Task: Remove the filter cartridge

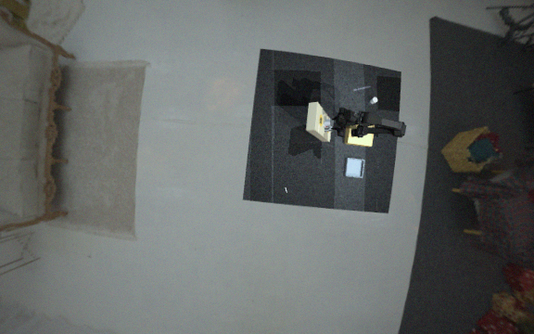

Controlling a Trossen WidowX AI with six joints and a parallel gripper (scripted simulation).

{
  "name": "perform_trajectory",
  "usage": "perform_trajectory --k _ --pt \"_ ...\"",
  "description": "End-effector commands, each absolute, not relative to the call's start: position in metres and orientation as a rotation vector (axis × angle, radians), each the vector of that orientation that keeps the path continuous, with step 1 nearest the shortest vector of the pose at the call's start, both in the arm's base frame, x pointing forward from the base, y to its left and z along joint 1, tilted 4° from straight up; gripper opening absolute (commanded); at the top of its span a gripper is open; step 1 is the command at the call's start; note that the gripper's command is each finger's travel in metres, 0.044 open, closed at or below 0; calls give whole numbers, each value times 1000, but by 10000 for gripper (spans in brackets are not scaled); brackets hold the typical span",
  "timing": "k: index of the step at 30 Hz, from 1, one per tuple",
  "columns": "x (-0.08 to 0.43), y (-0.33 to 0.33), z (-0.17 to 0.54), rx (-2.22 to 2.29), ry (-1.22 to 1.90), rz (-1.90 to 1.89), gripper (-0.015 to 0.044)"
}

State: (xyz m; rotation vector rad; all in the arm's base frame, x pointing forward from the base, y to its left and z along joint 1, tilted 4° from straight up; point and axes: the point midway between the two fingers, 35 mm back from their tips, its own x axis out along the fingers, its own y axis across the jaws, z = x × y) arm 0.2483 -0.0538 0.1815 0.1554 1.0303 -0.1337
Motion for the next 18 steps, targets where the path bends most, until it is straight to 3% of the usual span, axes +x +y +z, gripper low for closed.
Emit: perform_trajectory --k 1,18 --pt "252 -55 170 151 1046 -135 305" --pt "263 -55 149 151 1045 -135 305"
